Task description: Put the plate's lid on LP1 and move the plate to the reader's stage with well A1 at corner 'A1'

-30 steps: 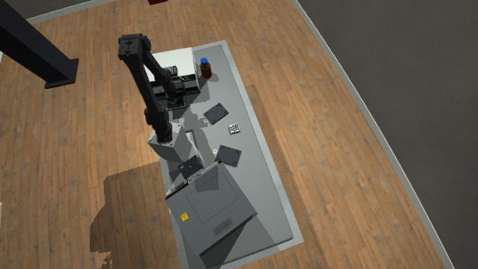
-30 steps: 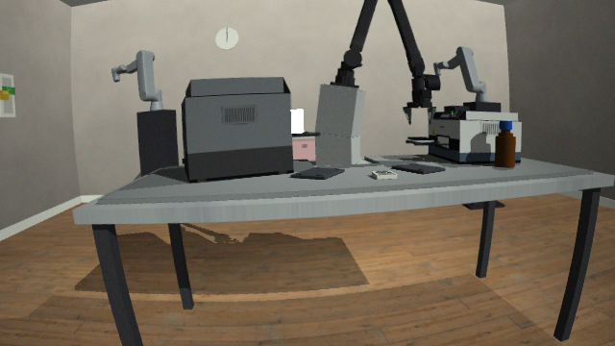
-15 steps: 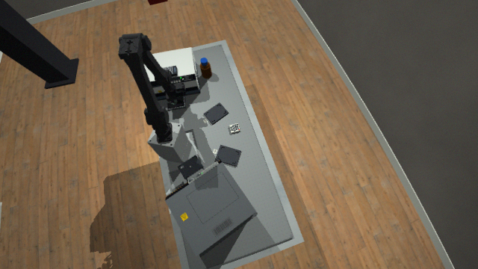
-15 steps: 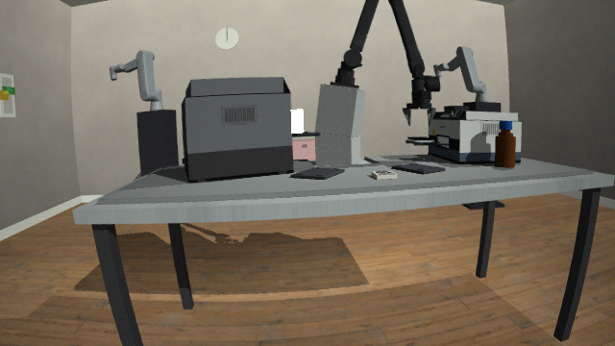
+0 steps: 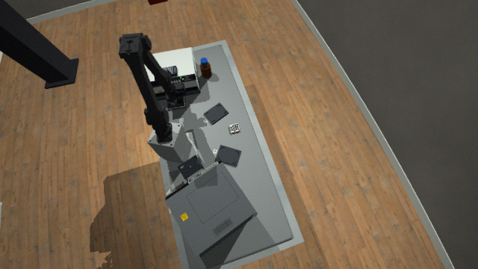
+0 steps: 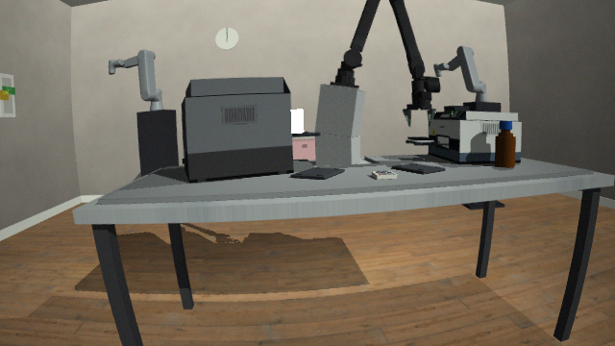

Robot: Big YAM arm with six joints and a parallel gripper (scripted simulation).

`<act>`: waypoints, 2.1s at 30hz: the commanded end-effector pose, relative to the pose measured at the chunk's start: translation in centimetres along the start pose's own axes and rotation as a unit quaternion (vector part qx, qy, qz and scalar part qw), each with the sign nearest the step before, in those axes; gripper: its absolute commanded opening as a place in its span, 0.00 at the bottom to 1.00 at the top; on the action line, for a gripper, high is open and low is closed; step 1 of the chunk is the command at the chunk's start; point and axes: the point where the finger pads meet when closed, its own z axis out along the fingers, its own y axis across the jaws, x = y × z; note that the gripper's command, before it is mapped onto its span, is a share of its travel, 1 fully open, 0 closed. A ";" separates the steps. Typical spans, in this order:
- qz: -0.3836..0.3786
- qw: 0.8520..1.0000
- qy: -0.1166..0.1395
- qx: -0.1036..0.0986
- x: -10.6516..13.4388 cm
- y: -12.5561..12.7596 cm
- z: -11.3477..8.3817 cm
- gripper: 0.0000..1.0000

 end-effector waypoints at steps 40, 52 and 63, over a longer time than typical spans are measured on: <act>0.003 1.000 -0.001 -0.012 0.4 1.3 1.9 1.00; 0.005 1.000 0.000 -0.009 0.3 0.8 1.1 1.00; 0.001 1.000 0.001 -0.012 0.6 1.3 2.1 1.00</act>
